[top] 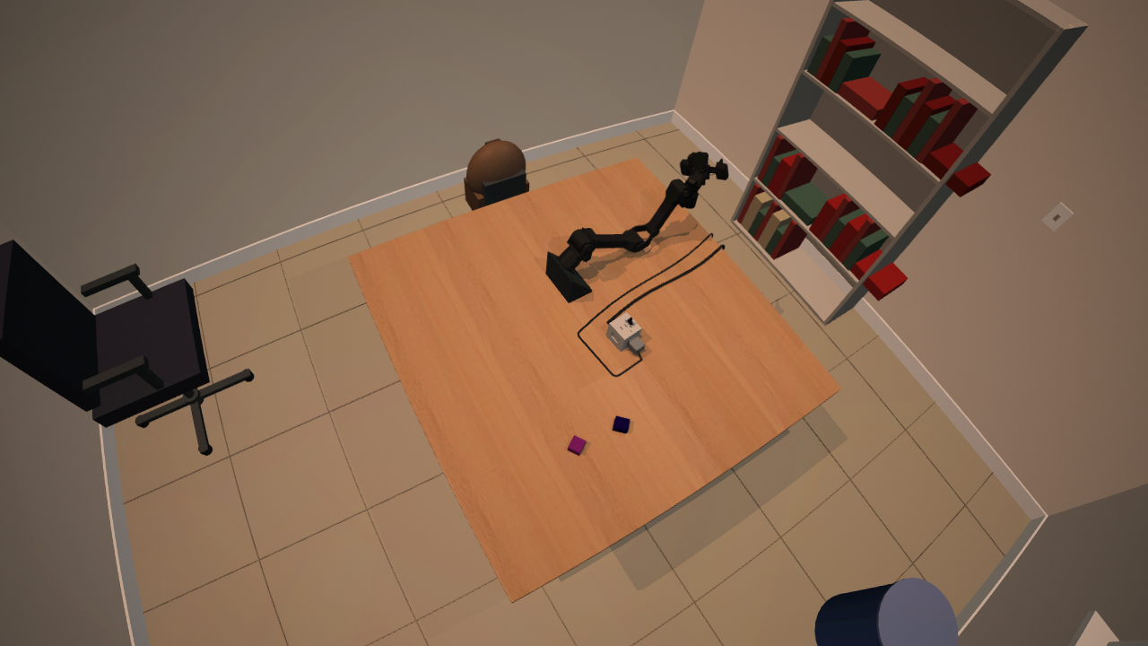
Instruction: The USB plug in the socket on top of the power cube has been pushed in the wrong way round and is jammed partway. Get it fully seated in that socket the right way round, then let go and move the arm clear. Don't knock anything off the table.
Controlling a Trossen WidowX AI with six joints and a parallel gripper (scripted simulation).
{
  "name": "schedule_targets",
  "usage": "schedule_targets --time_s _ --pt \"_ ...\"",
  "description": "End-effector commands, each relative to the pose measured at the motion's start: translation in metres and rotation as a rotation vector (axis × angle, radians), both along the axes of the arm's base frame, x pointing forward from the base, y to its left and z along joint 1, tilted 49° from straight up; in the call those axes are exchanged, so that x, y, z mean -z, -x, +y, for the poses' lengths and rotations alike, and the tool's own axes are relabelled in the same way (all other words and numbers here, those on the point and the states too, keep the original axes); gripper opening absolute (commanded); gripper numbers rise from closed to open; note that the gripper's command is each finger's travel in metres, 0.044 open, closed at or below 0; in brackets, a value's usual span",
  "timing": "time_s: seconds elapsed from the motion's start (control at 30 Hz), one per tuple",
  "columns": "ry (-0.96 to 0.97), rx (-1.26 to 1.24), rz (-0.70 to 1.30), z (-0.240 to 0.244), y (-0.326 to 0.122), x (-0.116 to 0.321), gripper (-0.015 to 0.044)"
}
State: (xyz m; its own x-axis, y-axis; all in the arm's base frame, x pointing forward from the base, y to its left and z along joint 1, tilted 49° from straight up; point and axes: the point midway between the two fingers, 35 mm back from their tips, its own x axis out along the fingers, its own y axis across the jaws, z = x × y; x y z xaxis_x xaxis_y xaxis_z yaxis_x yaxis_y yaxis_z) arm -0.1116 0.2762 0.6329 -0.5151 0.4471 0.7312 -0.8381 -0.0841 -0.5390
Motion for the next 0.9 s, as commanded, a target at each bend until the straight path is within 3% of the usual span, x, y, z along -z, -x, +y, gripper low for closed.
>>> schedule_targets --time_s 0.0,0.1,0.23,0.43,0.7,0.87 --pt "-0.025 0.005 0.004 -0.007 0.0 -0.004 0.0426" --pt "-0.275 0.054 0.066 -0.081 -0.008 -0.043 0.044" --pt "-0.503 0.178 0.132 -0.143 -0.025 -0.063 0.044" --pt "-0.831 0.267 0.389 -0.274 -0.078 -0.08 0.044" --pt "-1.123 0.387 0.825 -0.416 -0.185 -0.043 0.044" --pt "-1.197 0.497 1.17 -0.479 -0.271 0.011 0.044"
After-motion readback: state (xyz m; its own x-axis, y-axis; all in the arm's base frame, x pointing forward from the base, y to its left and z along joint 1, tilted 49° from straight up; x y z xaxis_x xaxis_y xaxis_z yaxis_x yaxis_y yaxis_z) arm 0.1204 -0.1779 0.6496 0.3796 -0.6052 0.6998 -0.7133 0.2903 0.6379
